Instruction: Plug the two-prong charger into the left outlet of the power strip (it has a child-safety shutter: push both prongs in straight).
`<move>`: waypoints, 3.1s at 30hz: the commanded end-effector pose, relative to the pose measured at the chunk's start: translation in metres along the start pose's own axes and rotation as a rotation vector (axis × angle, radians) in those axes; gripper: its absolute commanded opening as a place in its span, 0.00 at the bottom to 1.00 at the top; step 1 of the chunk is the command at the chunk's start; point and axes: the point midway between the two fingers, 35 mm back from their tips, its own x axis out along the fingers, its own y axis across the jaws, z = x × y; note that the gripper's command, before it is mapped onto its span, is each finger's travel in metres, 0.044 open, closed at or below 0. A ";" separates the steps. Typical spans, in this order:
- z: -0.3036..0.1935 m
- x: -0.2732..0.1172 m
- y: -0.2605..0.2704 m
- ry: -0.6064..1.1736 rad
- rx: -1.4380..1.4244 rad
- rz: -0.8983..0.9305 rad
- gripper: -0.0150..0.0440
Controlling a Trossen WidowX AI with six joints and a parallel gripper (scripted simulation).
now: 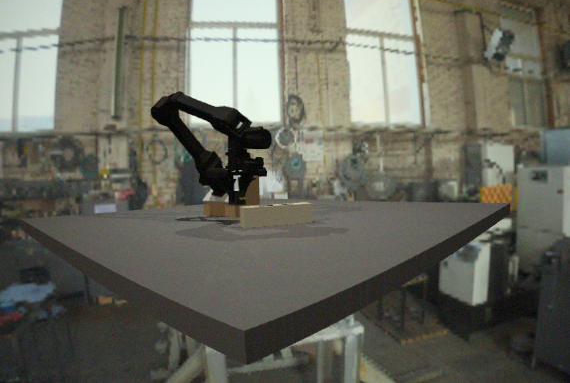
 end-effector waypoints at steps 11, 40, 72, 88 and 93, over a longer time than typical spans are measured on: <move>0.012 0.007 0.022 0.000 0.070 0.011 0.25; 0.029 0.027 0.072 -0.005 0.223 0.025 0.25; 0.055 0.037 0.094 -0.007 0.307 0.032 0.25; 0.075 0.038 0.092 -0.008 0.322 0.032 0.25; 0.081 0.039 0.091 -0.008 0.327 0.032 0.25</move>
